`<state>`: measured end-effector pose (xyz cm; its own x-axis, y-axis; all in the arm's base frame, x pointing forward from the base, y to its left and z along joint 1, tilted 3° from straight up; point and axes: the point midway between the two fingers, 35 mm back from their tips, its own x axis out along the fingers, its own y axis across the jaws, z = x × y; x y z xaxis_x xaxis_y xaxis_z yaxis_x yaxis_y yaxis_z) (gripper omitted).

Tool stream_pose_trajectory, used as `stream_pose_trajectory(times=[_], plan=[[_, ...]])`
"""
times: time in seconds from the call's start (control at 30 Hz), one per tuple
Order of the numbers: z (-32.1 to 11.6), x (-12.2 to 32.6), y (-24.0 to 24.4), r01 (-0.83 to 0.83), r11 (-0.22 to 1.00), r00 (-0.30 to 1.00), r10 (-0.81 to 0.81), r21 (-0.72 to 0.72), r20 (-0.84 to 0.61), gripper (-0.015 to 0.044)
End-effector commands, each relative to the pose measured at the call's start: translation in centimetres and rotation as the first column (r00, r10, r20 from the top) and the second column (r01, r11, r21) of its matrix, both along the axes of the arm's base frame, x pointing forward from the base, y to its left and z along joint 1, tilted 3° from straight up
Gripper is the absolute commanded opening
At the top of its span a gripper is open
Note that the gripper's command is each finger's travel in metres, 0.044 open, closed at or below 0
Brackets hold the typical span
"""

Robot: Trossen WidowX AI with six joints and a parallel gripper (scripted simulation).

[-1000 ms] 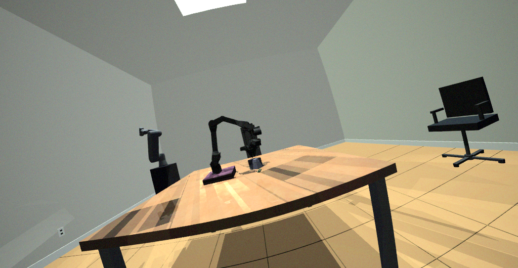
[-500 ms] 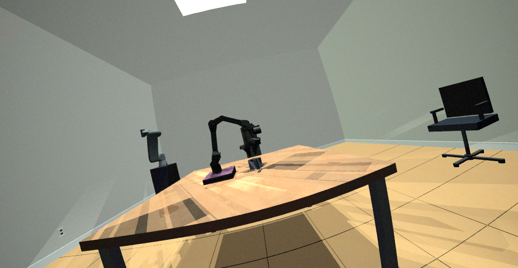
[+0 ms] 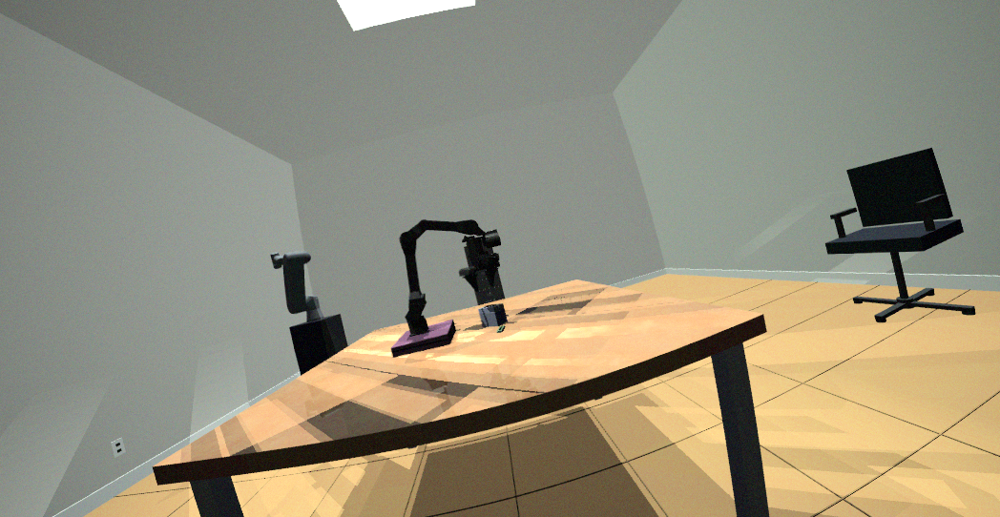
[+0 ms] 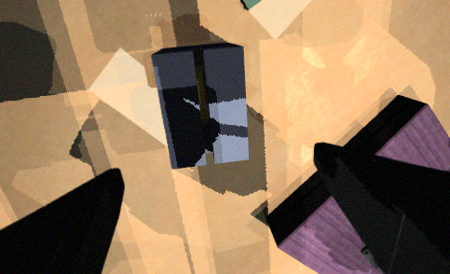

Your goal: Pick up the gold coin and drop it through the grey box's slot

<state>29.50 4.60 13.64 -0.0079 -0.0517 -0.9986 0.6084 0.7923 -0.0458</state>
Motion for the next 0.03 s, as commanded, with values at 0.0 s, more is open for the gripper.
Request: stream_pose_trajectory(times=[0.0], plan=[[0.34,-0.01,0.03,0.005,1.000,1.000,-0.005,0.001,0.002,0.0440]])
